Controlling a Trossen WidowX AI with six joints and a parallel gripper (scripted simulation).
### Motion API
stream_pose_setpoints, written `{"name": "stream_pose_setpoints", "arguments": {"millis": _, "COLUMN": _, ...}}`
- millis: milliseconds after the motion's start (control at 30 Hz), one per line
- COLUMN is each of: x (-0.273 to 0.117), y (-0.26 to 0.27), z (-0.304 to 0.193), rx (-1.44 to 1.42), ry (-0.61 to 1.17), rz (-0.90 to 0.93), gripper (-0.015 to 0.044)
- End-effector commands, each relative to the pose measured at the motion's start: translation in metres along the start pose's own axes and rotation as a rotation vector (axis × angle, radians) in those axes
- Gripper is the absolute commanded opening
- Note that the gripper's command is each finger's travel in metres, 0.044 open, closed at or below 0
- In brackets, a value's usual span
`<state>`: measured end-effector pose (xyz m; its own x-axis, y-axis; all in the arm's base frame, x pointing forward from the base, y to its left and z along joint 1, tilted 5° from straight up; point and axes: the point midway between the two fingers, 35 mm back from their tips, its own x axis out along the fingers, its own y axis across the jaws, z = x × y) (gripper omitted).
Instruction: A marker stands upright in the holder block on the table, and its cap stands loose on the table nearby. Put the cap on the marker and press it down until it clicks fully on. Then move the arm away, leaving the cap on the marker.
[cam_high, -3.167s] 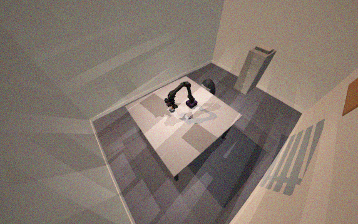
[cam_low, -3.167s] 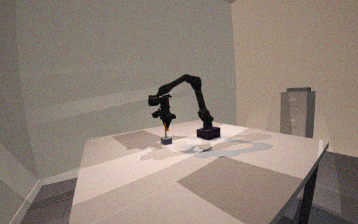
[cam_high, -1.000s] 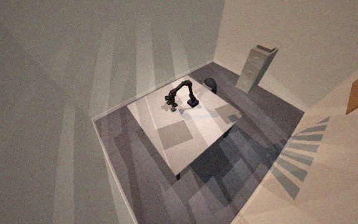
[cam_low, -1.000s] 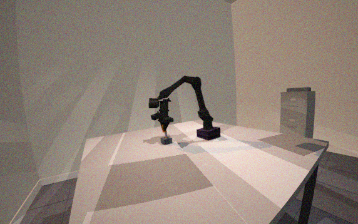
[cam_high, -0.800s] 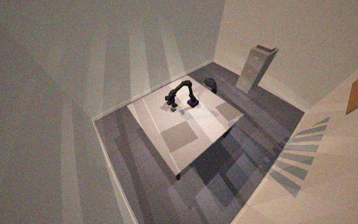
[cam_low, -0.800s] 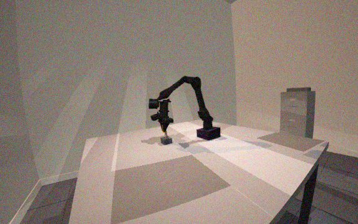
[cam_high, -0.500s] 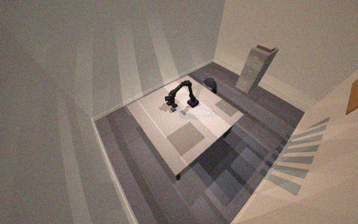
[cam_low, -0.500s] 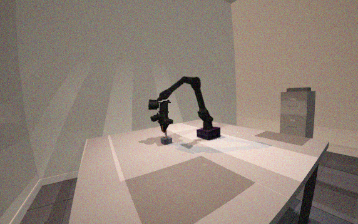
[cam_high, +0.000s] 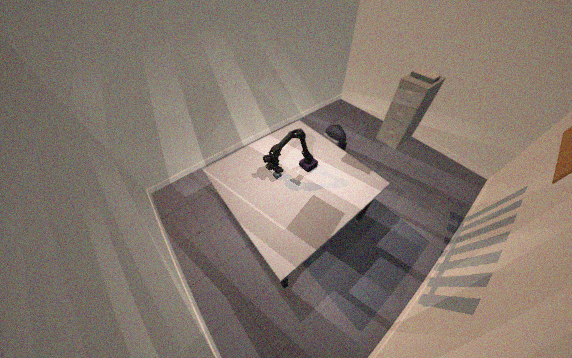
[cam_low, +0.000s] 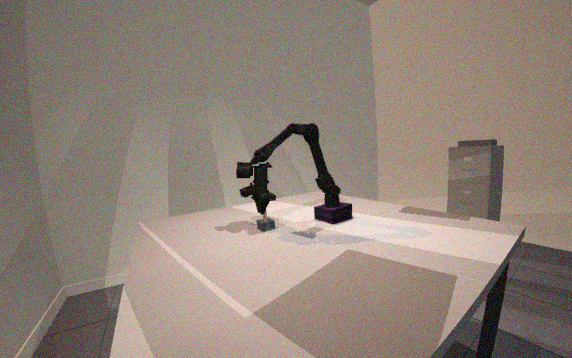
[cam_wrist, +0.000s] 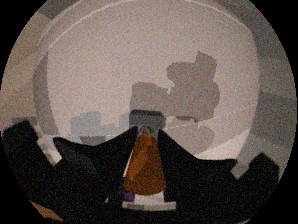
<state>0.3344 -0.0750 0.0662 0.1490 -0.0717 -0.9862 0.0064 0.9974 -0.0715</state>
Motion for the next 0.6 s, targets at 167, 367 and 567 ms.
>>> {"name": "stream_pose_setpoints", "arguments": {"millis": 167, "x": 0.033, "y": 0.003, "z": -0.007, "rx": -0.005, "ry": 0.064, "rz": 0.01, "gripper": 0.0}}
{"name": "stream_pose_setpoints", "arguments": {"millis": 367, "x": 0.036, "y": 0.003, "z": -0.001, "rx": -0.005, "ry": 0.063, "rz": 0.01, "gripper": 0.0}}
{"name": "stream_pose_setpoints", "arguments": {"millis": 567, "x": 0.04, "y": 0.004, "z": 0.0, "rx": -0.005, "ry": 0.063, "rz": 0.01, "gripper": 0.0}}
